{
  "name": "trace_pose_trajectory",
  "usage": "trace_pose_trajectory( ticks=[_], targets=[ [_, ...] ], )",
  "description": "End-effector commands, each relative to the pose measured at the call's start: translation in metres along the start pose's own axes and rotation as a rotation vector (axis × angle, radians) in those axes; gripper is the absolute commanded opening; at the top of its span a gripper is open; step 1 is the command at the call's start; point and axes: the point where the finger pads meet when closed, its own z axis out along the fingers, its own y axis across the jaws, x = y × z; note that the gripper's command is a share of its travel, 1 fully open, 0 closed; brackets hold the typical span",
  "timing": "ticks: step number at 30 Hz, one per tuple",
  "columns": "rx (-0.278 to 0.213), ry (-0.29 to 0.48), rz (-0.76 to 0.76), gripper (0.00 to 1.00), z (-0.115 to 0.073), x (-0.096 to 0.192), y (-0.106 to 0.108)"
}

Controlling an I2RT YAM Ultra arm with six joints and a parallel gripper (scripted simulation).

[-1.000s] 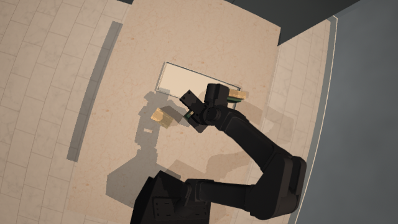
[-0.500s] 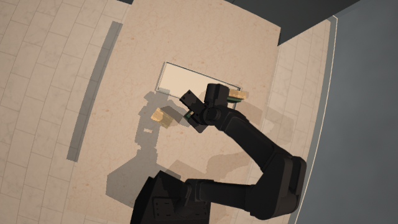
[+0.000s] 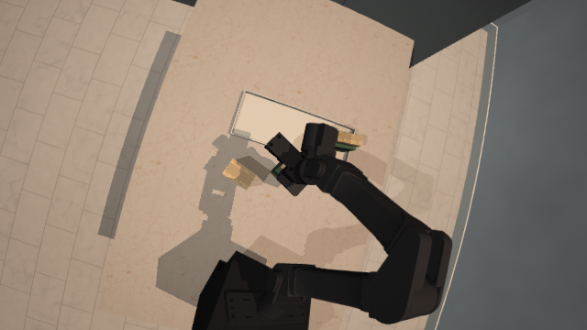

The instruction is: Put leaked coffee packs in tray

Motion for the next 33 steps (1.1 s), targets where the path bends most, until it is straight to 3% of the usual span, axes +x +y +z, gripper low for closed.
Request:
trace_pose_trajectory(
  ticks=[1, 10, 14, 33],
  targets=[
    [0.051, -0.042, 0.017, 0.26, -0.017, -0.012, -0.021],
    [0.022, -0.026, 0.001, 0.26, -0.008, -0.014, -0.018],
    [0.019, -0.031, -0.003, 0.26, -0.009, -0.020, -0.027],
    [0.022, -0.024, 0.006, 0.26, -0.011, -0.060, -0.112]
  ],
)
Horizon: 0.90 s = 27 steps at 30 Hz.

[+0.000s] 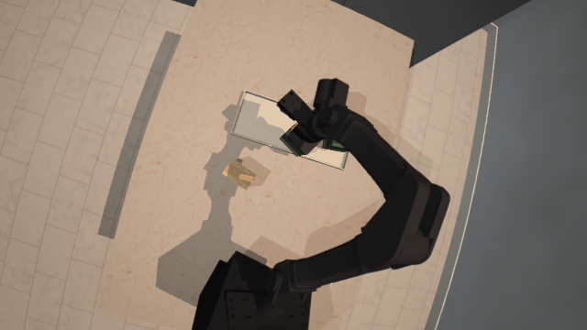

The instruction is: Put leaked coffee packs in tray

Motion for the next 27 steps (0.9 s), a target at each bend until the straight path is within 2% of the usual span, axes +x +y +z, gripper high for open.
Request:
trace_pose_trajectory(
  ticks=[1, 8, 11, 15, 17, 27],
  targets=[
    [-0.001, -0.013, 0.002, 0.26, -0.009, -0.011, -0.024],
    [-0.001, -0.017, 0.001, 0.26, -0.009, -0.025, -0.047],
    [0.009, -0.022, 0.006, 0.26, -0.014, -0.025, -0.052],
    [-0.001, -0.017, 0.001, 0.26, -0.010, -0.029, -0.055],
    [0.025, -0.035, 0.010, 0.26, -0.022, -0.030, -0.063],
    [0.018, -0.030, 0.008, 0.26, -0.019, -0.030, -0.062]
  ],
)
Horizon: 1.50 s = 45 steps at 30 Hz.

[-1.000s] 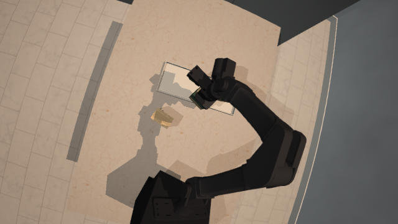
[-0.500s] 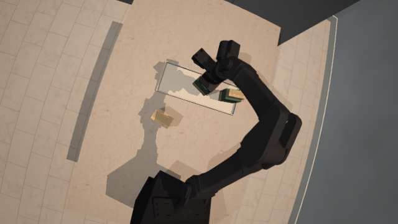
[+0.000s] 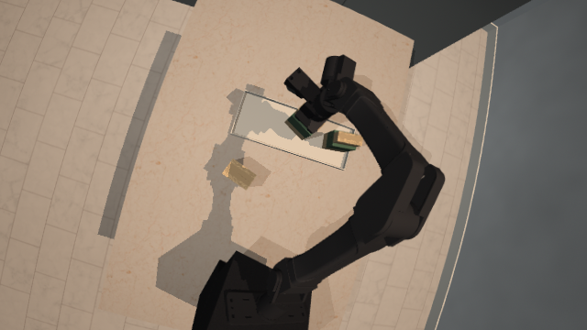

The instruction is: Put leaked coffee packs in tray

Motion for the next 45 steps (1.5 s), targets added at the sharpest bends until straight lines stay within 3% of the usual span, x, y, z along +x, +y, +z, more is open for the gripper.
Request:
trace_pose_trajectory(
  ticks=[1, 40, 45],
  targets=[
    [0.024, -0.030, 0.008, 0.26, -0.0148, -0.0049, -0.0132],
    [0.024, -0.029, 0.008, 0.26, -0.0147, -0.0049, -0.0132],
    [0.026, -0.024, 0.011, 0.26, -0.0050, -0.0049, -0.0146]
  ],
)
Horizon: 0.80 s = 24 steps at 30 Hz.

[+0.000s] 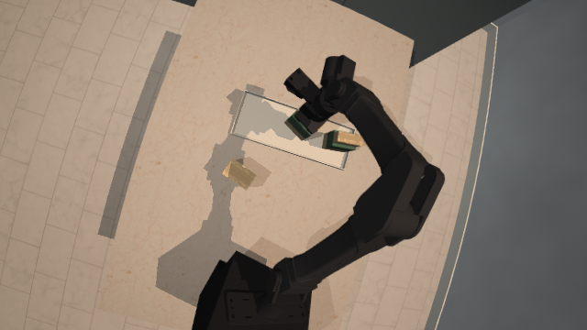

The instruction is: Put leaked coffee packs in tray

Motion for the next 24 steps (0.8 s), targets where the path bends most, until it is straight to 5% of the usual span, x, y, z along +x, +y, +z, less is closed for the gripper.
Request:
trace_pose_trajectory(
  ticks=[1, 7, 15, 18, 23, 24],
  targets=[
    [0.034, -0.027, 0.015, 0.26, -0.004, -0.006, -0.017],
    [0.060, -0.051, 0.020, 0.26, -0.011, -0.009, -0.023],
    [0.001, -0.014, -0.003, 0.26, 0.029, -0.003, -0.001],
    [0.033, -0.026, 0.012, 0.26, 0.026, -0.004, -0.014],
    [0.017, -0.022, 0.004, 0.26, 0.036, -0.005, -0.009],
    [0.040, -0.043, 0.008, 0.26, 0.025, -0.009, -0.014]
  ],
)
